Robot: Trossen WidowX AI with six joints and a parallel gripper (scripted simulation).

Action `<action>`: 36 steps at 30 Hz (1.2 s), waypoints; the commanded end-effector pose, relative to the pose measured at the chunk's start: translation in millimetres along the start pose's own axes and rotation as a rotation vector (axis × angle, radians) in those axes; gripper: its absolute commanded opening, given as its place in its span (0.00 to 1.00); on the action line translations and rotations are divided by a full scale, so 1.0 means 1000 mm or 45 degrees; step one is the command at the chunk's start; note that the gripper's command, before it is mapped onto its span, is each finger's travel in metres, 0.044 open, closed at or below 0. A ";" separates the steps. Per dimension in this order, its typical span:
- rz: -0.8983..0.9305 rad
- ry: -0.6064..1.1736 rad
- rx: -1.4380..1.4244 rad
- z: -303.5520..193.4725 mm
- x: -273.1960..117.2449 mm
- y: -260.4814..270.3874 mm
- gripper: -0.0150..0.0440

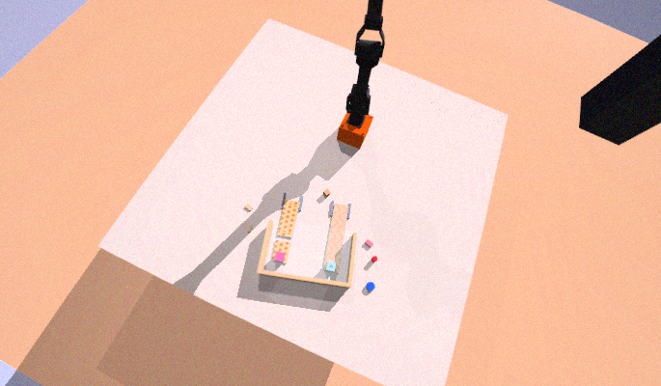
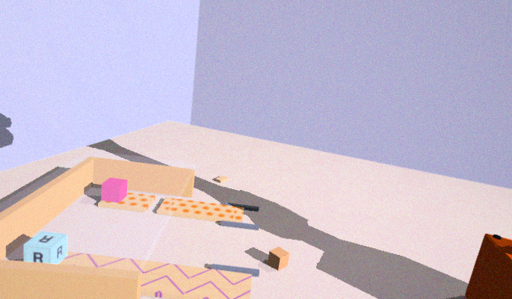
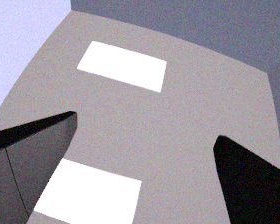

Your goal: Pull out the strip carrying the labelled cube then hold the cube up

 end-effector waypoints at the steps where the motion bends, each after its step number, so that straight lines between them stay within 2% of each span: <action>1: -0.007 0.005 -0.003 -0.001 -0.001 -0.001 0.93; 9: -0.278 0.283 -0.102 -0.028 -0.041 -0.025 0.93; 19: -0.557 0.759 -0.156 -0.059 -0.118 -0.031 0.93; 27: -0.678 1.190 -0.116 -0.070 -0.184 -0.007 0.93; 36: -0.712 1.721 0.010 -0.062 -0.263 0.045 0.93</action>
Point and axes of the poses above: the point midway between the two fingers, 35 mm back from their tips, its own x axis out along the fingers, its own y axis across the jaws, z = x × y, the point moved 7 cm from there along -x, back along the fingers, and after that the axes turned 10 degrees about -x, right-handed, at the moved point
